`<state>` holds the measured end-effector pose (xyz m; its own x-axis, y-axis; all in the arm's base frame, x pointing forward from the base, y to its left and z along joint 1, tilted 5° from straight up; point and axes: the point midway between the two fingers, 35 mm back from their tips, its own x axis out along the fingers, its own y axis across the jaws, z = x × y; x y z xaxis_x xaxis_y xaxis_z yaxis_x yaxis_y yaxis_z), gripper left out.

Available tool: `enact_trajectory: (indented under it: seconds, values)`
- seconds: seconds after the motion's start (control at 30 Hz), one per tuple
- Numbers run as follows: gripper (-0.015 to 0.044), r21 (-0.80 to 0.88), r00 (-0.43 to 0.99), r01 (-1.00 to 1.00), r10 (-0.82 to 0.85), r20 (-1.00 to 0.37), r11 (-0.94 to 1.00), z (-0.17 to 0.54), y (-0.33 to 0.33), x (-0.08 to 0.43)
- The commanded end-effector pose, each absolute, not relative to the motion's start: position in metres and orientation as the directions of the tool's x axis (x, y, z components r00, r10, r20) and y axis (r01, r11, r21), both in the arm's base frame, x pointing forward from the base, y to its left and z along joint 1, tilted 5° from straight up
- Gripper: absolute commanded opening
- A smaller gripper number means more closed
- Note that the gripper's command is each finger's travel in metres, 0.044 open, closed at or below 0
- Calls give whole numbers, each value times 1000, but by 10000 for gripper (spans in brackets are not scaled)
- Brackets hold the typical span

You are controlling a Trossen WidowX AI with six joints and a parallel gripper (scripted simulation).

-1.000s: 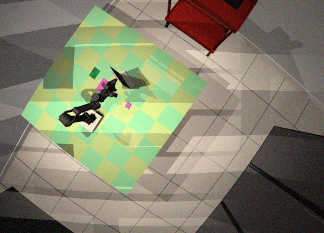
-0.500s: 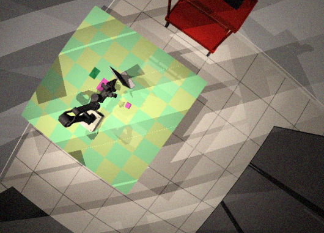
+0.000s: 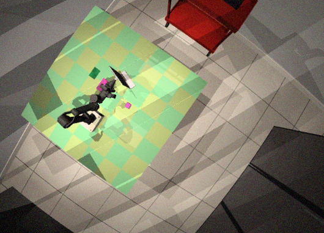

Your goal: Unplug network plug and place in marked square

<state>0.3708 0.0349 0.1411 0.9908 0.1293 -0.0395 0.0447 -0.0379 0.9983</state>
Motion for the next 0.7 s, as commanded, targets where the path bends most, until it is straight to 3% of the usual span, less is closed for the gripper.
enact_trajectory:
  seconds: [0.0, 0.67]
  values:
    - [0, 998, 991, 49, 128, -43, -38, 140, 35, 367]
    - [0, 998, 991, 50, 128, -44, -39, 141, 39, 355]
